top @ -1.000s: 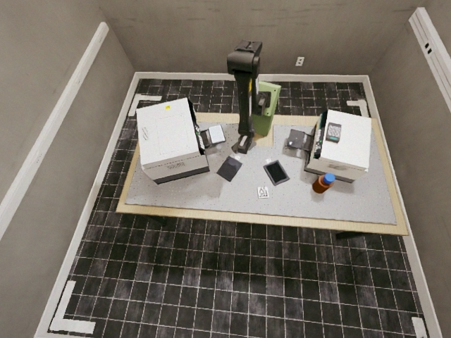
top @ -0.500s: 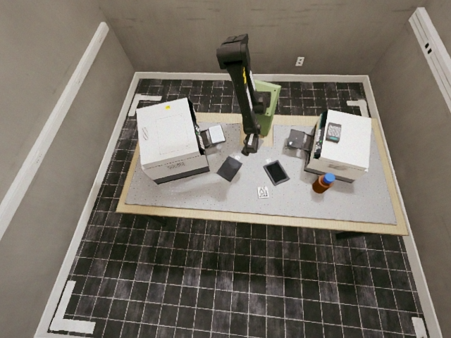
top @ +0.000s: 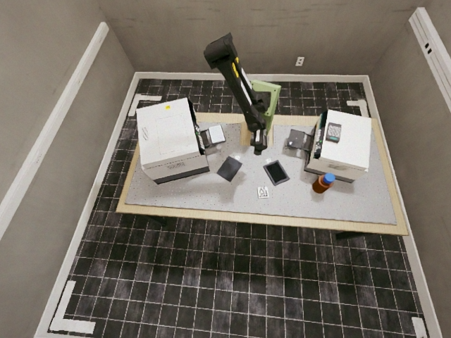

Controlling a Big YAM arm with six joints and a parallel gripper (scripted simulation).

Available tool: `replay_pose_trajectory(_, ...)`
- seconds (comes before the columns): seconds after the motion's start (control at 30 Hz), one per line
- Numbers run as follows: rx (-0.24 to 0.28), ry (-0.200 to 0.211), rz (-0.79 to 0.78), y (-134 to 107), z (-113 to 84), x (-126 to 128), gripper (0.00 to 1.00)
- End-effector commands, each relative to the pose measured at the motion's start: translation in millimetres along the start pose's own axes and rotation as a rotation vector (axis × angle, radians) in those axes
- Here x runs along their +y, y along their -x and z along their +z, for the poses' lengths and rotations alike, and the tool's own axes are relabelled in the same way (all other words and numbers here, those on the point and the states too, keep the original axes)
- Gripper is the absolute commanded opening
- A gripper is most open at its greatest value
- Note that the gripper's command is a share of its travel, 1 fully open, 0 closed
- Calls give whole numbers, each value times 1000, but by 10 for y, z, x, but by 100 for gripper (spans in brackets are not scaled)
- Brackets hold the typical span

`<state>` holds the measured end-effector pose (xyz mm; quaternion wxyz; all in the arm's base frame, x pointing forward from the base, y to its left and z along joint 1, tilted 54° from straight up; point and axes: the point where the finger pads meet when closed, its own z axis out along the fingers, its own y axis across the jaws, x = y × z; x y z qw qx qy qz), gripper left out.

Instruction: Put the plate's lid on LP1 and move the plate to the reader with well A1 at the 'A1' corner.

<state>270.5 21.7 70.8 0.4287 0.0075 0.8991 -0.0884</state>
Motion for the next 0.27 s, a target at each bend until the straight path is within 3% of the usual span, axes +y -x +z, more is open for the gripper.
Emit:
replay_pose_trajectory(0.0, -15, -2, -118, -92, -14, -35, 0)
replay_pose_trajectory(0.13, -43, 6, -221, -116, 19, -46, 0)
replay_pose_trajectory(0.23, -41, 7, -210, -107, 23, -48, 0)
